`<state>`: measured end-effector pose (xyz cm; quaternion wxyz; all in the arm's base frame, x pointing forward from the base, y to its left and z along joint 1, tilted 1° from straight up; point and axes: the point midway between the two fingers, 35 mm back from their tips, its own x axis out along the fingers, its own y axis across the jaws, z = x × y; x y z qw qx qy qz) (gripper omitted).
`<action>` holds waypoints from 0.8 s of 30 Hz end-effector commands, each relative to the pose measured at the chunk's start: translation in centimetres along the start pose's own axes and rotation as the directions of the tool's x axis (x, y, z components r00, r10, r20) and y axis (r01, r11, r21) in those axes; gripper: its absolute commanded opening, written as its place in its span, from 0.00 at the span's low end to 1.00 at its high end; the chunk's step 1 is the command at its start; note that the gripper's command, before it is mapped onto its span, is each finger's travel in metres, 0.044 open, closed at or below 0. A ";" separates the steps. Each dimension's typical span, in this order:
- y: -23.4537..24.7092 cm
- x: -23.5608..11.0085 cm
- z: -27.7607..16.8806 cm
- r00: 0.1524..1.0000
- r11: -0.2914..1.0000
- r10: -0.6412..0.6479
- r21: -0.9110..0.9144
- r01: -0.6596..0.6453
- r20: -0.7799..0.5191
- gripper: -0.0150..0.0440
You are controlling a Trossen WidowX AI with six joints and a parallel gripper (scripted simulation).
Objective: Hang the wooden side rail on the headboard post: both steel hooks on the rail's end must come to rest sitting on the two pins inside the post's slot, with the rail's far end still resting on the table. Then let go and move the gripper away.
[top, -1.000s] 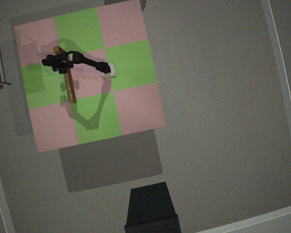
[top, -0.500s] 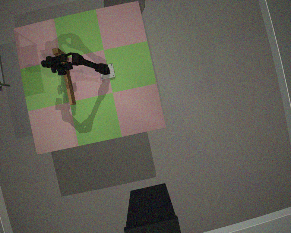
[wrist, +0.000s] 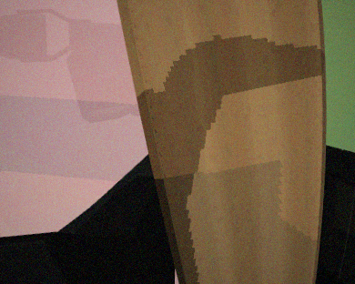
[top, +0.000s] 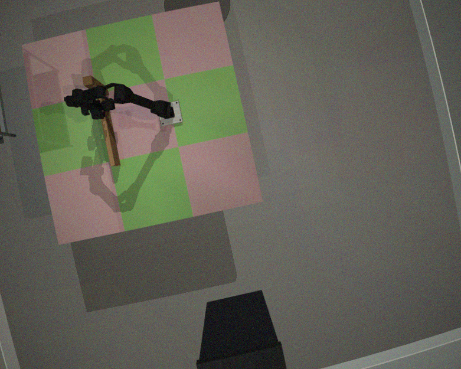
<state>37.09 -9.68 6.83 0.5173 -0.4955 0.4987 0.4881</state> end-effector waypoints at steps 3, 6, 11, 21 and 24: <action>-0.2 -0.5 0.0 1.000 1.000 -0.013 -0.001 0.013 0.002 0.25; -0.2 -0.6 0.0 1.000 1.000 -0.013 -0.001 0.013 0.002 0.25; -0.2 -0.7 0.0 1.000 1.000 -0.013 -0.001 0.013 0.002 0.25; -0.2 -0.8 0.0 1.000 1.000 -0.013 -0.001 0.013 0.002 0.25; -0.2 -0.9 0.0 1.000 1.000 -0.013 -0.001 0.013 0.002 0.25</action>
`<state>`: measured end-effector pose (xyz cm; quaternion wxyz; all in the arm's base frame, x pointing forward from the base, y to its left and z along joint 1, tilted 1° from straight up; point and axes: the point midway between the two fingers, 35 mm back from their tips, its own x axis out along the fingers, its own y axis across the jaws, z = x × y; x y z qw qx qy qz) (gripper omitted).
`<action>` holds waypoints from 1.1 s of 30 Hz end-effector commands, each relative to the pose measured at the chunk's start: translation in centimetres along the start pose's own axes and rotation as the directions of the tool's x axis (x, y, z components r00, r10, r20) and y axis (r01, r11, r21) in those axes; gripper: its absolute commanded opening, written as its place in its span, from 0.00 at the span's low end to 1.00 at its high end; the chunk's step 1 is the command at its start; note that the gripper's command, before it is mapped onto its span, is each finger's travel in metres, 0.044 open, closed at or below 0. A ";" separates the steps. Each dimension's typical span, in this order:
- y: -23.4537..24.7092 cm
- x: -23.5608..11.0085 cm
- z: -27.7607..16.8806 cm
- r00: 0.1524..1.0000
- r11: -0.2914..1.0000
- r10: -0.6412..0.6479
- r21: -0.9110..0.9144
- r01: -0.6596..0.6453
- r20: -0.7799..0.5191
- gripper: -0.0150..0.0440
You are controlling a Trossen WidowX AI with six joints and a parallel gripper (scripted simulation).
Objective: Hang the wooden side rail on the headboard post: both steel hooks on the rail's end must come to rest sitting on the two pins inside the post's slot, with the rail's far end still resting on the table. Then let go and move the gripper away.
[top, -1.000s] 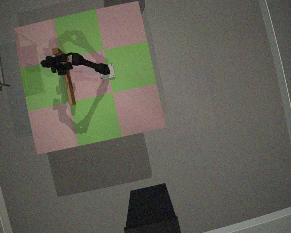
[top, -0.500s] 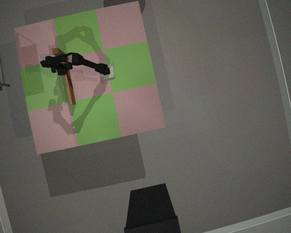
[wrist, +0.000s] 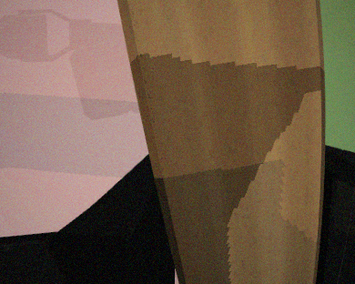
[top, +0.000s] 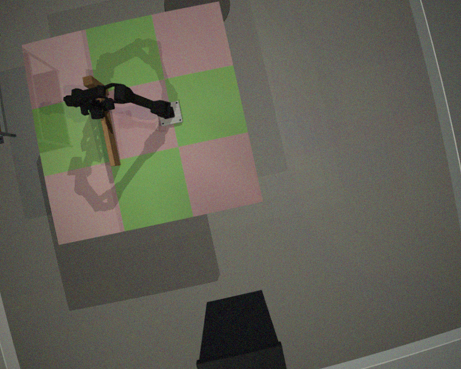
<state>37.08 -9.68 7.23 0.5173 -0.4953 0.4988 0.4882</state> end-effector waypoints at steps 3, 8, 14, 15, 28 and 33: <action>-0.2 -0.5 0.0 1.000 1.000 -0.013 -0.002 0.013 0.002 0.25; -0.2 -0.6 0.0 1.000 1.000 -0.013 -0.002 0.013 0.002 0.25; -0.2 -0.7 0.0 1.000 1.000 -0.013 -0.002 0.013 0.002 0.25; -0.2 -0.7 0.0 1.000 1.000 -0.013 -0.002 0.013 0.002 0.25; -0.2 -1.0 0.0 1.000 1.000 -0.013 -0.002 0.013 0.002 0.25; -0.2 -1.0 0.0 1.000 1.000 -0.013 -0.002 0.013 0.002 0.25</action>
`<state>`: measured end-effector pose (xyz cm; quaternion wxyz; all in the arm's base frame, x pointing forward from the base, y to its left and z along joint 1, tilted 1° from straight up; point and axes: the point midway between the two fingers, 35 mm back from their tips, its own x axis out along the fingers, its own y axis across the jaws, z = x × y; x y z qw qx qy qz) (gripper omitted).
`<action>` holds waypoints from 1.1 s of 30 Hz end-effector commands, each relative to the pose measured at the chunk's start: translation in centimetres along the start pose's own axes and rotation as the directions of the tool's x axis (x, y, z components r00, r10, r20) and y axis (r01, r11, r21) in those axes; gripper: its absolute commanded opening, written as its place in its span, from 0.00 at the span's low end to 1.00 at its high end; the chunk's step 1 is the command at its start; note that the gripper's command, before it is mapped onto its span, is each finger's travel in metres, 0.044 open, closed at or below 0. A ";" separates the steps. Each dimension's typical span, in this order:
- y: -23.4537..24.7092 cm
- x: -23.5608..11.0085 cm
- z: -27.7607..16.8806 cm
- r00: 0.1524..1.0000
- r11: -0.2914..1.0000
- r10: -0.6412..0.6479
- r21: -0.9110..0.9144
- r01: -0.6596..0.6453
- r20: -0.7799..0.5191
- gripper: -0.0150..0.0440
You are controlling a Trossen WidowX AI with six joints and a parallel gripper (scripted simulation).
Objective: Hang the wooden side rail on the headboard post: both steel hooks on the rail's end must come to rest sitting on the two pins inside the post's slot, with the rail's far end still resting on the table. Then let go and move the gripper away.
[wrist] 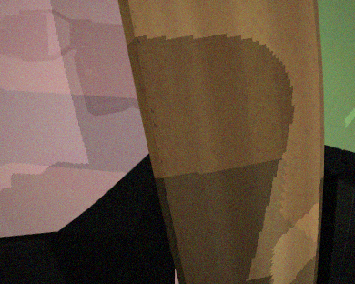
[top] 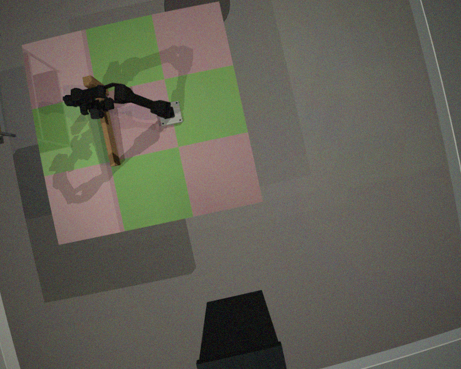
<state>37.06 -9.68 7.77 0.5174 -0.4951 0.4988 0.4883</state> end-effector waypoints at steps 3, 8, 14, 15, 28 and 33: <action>-0.2 -0.5 0.0 1.000 1.000 -0.013 -0.002 0.013 0.001 0.25; -0.2 -0.6 0.0 1.000 1.000 -0.013 -0.002 0.013 0.001 0.25; -0.2 -0.7 0.0 1.000 1.000 -0.013 -0.002 0.013 0.001 0.25; -0.2 -0.7 0.0 1.000 1.000 -0.013 -0.002 0.013 0.001 0.25; -0.3 -0.9 0.0 1.000 1.000 -0.013 -0.002 0.013 0.001 0.25; -0.3 -0.8 -0.1 1.000 1.000 -0.014 -0.002 0.014 0.001 0.25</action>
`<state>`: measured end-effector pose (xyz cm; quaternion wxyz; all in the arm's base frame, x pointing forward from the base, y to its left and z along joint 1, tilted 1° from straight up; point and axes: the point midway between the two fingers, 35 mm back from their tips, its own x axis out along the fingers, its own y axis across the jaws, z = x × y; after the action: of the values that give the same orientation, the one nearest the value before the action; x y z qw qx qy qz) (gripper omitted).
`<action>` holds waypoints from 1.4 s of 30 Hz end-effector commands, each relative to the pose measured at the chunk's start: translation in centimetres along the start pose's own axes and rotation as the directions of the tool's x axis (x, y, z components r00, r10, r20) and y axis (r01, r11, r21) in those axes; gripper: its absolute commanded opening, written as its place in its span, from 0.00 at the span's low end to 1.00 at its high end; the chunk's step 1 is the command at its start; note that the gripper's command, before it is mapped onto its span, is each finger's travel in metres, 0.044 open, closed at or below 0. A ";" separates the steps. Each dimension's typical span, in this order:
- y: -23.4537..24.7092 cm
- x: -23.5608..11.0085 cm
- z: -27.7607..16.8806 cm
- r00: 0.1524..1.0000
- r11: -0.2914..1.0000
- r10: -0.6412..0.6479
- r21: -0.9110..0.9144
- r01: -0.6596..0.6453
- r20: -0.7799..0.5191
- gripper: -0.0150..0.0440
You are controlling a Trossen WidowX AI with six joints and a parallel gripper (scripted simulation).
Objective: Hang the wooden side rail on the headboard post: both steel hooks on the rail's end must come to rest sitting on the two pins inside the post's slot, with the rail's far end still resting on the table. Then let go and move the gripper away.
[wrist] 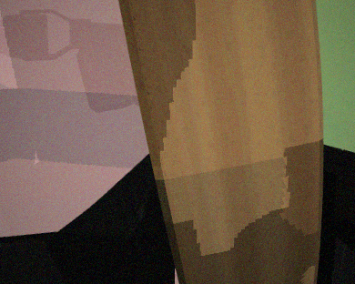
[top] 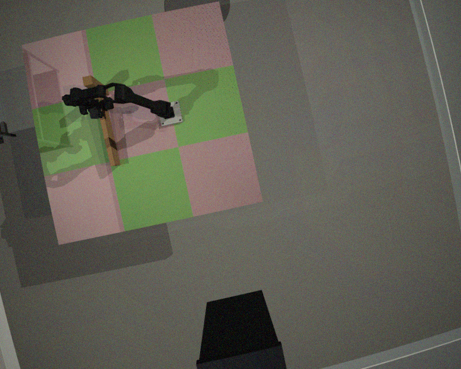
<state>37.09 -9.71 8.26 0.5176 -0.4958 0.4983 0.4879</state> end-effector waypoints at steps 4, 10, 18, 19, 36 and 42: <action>-0.3 -0.3 -0.1 1.000 1.000 -0.012 -0.001 0.012 0.001 0.25; -0.4 -0.2 -0.2 1.000 1.000 -0.012 -0.001 0.012 0.001 0.25; -0.5 -0.2 -0.3 1.000 1.000 -0.012 -0.001 0.012 0.001 0.25; -0.5 -0.2 -0.3 1.000 1.000 -0.012 -0.001 0.012 0.001 0.25; -0.6 -0.3 -0.4 1.000 1.000 -0.012 -0.001 0.012 0.001 0.25; -0.7 -0.3 -0.5 1.000 1.000 -0.012 -0.001 0.012 0.001 0.25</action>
<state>37.46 -10.04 8.14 0.5174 -0.4949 0.4970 0.4902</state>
